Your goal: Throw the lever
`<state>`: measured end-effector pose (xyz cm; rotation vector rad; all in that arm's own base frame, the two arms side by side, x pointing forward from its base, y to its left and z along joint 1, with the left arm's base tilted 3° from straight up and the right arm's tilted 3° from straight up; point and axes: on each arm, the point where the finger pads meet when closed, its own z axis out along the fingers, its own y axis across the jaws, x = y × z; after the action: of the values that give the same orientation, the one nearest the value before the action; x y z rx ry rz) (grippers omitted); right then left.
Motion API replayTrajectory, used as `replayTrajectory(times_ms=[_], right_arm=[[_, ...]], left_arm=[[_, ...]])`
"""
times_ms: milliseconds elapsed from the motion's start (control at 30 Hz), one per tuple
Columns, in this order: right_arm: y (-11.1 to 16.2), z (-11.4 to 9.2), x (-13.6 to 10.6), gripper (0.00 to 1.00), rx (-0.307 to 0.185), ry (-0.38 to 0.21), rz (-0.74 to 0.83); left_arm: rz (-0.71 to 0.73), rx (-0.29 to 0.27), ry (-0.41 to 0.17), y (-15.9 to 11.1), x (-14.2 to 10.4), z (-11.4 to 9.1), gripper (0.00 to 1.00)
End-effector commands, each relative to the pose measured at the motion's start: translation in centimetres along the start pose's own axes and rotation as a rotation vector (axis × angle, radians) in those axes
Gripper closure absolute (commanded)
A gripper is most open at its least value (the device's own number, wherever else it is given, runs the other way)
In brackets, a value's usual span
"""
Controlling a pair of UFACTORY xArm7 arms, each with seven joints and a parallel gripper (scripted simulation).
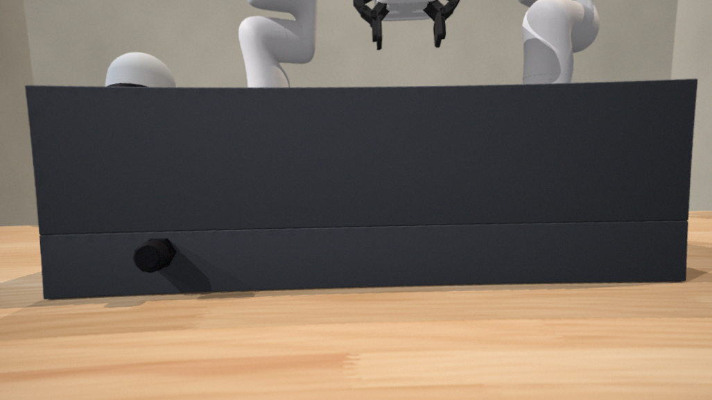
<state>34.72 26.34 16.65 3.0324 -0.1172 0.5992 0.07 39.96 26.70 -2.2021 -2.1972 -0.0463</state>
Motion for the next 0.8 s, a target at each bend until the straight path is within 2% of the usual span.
replayTrajectory(times_ms=[0, 533, 667, 767], right_arm=[[-0.1, -0.1, 0.1, 0.00, 0.003, 0.003, 0.001], [0.4, -0.1, 0.3, 0.00, 0.000, 0.002, -0.002], [4.4, 0.3, 1.4, 0.00, -0.019, -0.010, -0.018], [5.6, 0.4, 1.6, 0.00, -0.023, -0.014, -0.022]], left_arm=[[0.000, -0.001, 0.003, 0.0, 0.1, -0.1, 0.00], [0.000, -0.001, 0.003, 0.0, 0.1, -0.1, 0.00], [0.000, -0.001, 0.003, 0.0, 0.1, -0.1, 0.00], [0.000, -0.001, 0.003, 0.0, 0.1, -0.1, 0.00]])
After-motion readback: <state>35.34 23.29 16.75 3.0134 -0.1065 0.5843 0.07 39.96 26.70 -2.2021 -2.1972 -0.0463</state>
